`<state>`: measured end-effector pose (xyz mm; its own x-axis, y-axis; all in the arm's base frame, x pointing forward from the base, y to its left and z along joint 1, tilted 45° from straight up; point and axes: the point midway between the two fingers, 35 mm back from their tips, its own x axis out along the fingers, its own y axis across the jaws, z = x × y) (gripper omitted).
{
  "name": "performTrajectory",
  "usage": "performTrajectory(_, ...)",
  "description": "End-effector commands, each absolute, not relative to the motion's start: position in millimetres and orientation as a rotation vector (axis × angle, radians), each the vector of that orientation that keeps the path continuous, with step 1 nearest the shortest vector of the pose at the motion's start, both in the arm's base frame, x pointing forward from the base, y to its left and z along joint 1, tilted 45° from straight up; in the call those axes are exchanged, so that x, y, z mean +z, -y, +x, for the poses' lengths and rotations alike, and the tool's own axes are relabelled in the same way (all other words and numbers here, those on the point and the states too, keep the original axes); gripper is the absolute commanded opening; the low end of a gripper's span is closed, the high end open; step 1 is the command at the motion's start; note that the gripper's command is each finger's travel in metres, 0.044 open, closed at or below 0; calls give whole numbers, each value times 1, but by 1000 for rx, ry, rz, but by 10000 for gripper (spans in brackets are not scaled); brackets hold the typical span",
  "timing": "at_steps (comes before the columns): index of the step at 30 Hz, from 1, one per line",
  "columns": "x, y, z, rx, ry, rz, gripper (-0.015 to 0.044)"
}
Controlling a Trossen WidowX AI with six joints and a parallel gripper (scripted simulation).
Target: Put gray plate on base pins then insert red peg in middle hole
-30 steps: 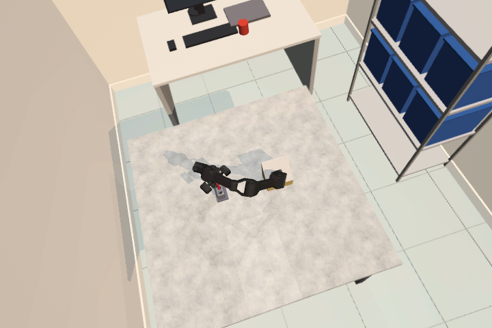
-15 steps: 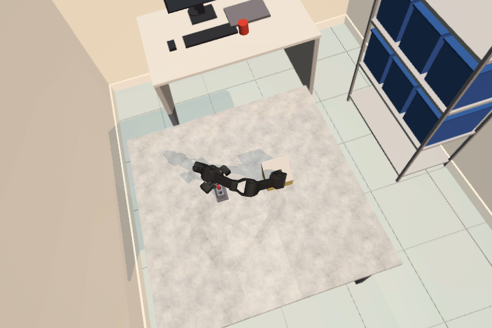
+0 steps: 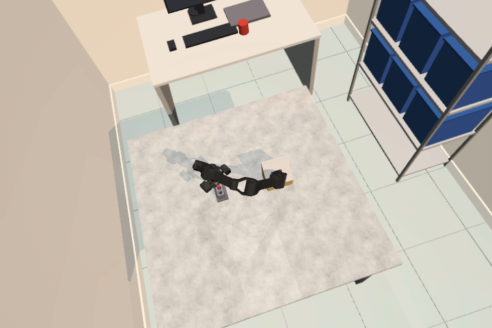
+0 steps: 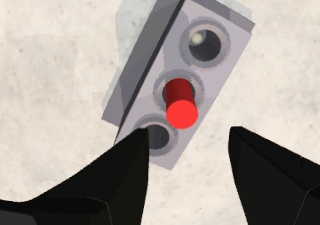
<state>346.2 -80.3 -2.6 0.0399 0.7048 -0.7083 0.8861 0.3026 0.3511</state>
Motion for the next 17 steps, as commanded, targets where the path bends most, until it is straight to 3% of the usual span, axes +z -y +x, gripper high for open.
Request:
performTrajectory(1, 0, 83, 346, -263, -1709, 1443, 150)
performTrajectory(17, 8, 90, 344, -263, -1709, 1443, 150)
